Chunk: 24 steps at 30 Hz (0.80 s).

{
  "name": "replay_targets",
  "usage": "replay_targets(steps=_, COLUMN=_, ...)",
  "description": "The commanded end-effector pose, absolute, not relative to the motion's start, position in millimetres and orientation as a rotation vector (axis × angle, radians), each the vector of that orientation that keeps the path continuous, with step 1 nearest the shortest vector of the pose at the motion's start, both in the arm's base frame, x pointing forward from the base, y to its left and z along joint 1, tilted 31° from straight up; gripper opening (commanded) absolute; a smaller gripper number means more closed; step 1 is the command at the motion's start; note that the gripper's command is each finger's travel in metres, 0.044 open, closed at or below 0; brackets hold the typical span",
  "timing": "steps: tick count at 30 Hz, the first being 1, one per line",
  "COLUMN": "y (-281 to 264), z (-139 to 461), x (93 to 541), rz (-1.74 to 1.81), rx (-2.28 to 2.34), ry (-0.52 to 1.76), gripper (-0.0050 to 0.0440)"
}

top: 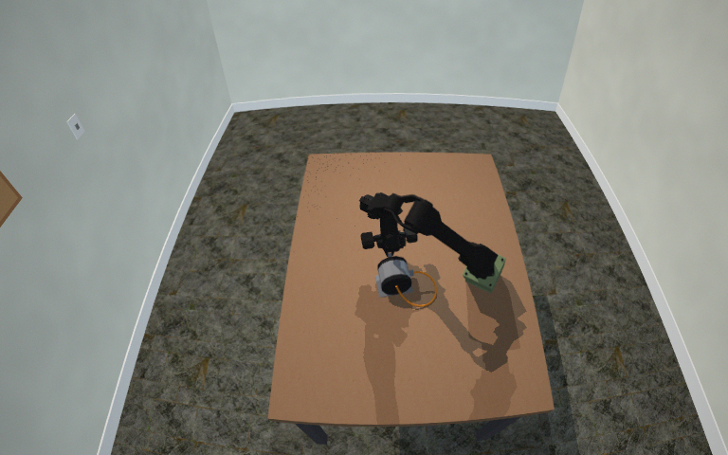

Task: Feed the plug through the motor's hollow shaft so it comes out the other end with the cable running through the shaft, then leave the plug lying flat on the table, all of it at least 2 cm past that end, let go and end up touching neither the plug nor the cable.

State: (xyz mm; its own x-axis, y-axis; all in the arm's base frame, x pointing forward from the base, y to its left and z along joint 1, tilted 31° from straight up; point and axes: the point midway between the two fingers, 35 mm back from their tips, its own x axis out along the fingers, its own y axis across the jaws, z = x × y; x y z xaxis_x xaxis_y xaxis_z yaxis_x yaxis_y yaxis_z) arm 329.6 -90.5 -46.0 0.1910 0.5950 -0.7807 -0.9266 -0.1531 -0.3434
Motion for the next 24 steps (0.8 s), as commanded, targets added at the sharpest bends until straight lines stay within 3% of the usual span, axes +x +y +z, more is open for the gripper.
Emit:
replay_targets(steps=1, y=-96, z=-50, x=331, rz=1.401, rx=-1.040, ry=0.421, gripper=0.0000)
replay_targets(steps=20, y=-79, z=-75, x=339, rz=1.400, rx=-1.040, ry=0.421, gripper=0.0000)
replay_targets(steps=24, y=-86, z=-65, x=341, rz=1.386, rx=-1.063, ry=0.418, gripper=0.0096)
